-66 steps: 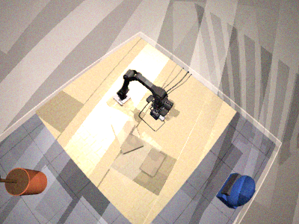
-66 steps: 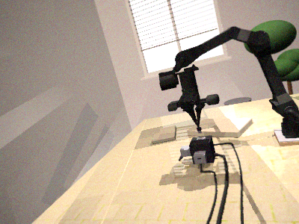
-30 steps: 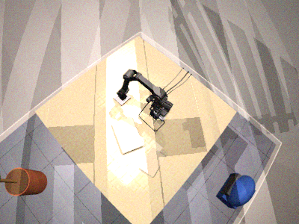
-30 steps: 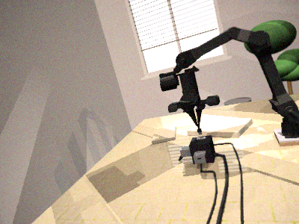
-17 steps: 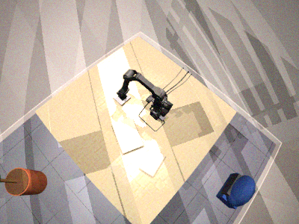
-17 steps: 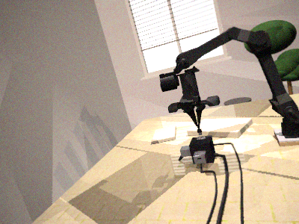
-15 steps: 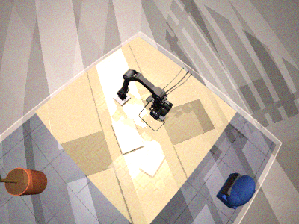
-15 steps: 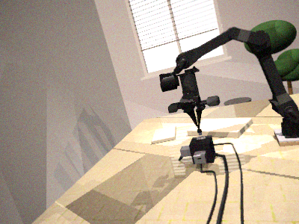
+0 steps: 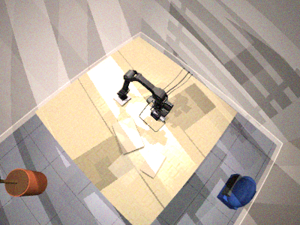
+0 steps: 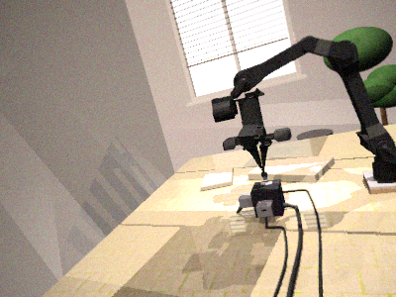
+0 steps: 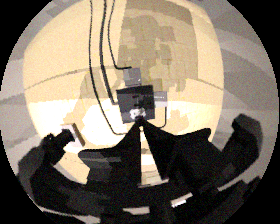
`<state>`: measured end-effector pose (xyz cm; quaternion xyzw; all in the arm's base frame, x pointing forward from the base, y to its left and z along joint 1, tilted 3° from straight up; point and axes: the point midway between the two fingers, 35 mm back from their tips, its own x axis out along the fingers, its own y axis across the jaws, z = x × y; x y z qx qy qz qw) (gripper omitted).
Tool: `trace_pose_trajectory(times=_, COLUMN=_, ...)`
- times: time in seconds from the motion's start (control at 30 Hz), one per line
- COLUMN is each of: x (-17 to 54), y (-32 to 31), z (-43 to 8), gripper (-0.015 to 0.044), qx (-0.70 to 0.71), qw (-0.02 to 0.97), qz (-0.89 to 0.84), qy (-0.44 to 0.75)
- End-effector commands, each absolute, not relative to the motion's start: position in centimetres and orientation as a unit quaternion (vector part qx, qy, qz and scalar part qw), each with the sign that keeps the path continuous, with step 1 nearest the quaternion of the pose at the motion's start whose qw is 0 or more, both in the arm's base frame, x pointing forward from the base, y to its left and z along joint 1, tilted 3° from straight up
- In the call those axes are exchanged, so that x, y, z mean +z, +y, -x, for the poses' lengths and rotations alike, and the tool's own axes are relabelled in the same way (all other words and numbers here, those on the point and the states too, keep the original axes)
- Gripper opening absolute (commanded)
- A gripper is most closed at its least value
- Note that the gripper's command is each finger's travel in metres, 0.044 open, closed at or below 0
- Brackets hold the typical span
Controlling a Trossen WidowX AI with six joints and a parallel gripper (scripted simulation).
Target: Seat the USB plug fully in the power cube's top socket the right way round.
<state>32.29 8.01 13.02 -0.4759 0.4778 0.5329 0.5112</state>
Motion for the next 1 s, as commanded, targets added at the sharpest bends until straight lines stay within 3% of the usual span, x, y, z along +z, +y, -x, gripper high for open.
trace_pose_trajectory(times=0.0, x=12.94, y=8.12, z=-32.29, gripper=0.0, qx=0.536, qw=0.512, qz=0.475, qy=0.475)
trace_pose_trajectory(times=0.97, x=12.58, y=8.19, z=-32.26, gripper=0.0, qx=0.539, qw=0.512, qz=0.474, qy=0.472)
